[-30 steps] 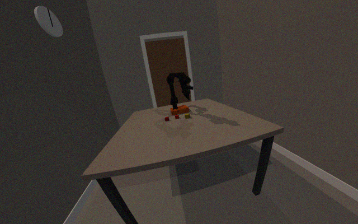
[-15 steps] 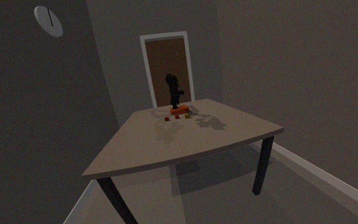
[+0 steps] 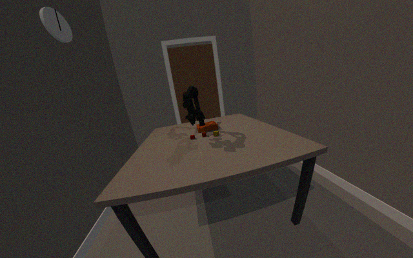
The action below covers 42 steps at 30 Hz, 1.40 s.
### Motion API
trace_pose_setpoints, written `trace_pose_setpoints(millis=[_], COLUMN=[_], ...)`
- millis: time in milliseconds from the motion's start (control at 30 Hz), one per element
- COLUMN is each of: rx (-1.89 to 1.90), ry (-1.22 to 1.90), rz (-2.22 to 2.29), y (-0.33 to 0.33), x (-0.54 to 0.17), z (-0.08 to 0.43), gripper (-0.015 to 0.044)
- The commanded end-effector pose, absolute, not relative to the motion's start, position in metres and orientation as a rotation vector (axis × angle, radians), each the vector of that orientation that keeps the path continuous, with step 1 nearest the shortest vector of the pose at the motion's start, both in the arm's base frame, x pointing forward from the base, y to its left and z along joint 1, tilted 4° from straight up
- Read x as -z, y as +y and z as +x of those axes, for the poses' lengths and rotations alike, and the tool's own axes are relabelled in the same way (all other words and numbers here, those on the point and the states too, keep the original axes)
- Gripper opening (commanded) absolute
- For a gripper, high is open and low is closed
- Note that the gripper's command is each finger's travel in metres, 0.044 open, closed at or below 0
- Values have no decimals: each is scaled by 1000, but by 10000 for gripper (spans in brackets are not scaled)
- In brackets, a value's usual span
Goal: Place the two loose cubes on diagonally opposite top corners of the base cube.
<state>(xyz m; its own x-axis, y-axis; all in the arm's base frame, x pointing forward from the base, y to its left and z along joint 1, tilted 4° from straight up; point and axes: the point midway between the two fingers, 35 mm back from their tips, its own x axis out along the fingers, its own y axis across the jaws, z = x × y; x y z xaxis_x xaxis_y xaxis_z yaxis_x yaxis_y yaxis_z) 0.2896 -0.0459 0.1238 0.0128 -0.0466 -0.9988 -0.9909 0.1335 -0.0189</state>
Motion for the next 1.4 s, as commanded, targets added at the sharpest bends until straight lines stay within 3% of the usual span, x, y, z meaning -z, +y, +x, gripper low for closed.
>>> trace_pose_setpoints(millis=[0, 433, 1367], rx=[-1064, -1057, -1057], ry=[1329, 1344, 1344], rz=[-1139, -1132, -1133], y=[-70, -85, -88], x=[-118, -56, -13], z=[282, 278, 277], gripper=[265, 265, 265])
